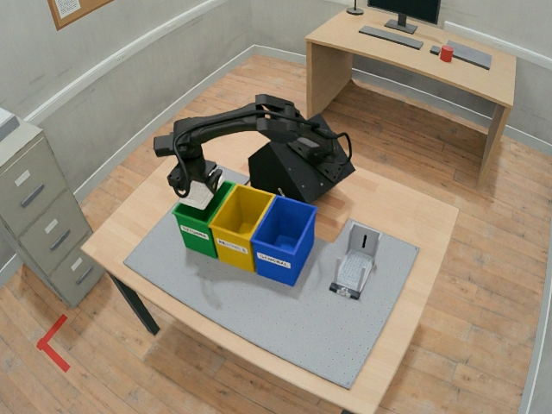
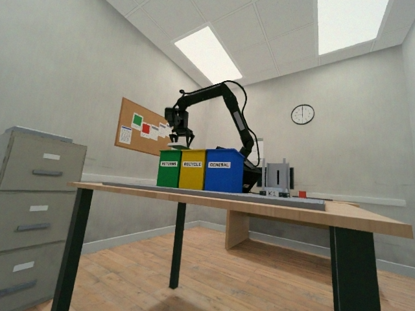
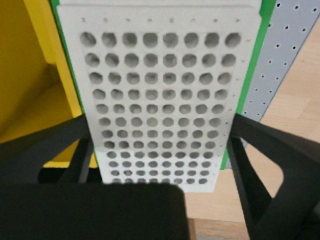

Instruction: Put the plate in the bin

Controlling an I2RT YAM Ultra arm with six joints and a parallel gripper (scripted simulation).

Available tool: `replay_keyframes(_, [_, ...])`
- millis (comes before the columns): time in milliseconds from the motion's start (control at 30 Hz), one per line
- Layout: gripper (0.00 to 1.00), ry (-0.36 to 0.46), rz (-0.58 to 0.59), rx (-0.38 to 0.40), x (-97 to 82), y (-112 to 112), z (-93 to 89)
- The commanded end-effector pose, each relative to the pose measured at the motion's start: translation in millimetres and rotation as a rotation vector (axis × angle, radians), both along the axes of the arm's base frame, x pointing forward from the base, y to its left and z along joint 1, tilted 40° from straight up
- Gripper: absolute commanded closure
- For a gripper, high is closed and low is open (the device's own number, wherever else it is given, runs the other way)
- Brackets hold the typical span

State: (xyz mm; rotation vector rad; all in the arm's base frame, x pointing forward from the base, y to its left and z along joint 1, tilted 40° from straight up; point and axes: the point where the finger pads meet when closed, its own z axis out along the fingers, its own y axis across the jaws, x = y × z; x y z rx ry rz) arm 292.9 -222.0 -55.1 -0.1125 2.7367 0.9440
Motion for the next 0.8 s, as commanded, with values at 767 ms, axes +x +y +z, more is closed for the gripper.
replay_keyframes(767, [1.00,-0.028,-0.048,-0.027,-2.0,-11,0.0])
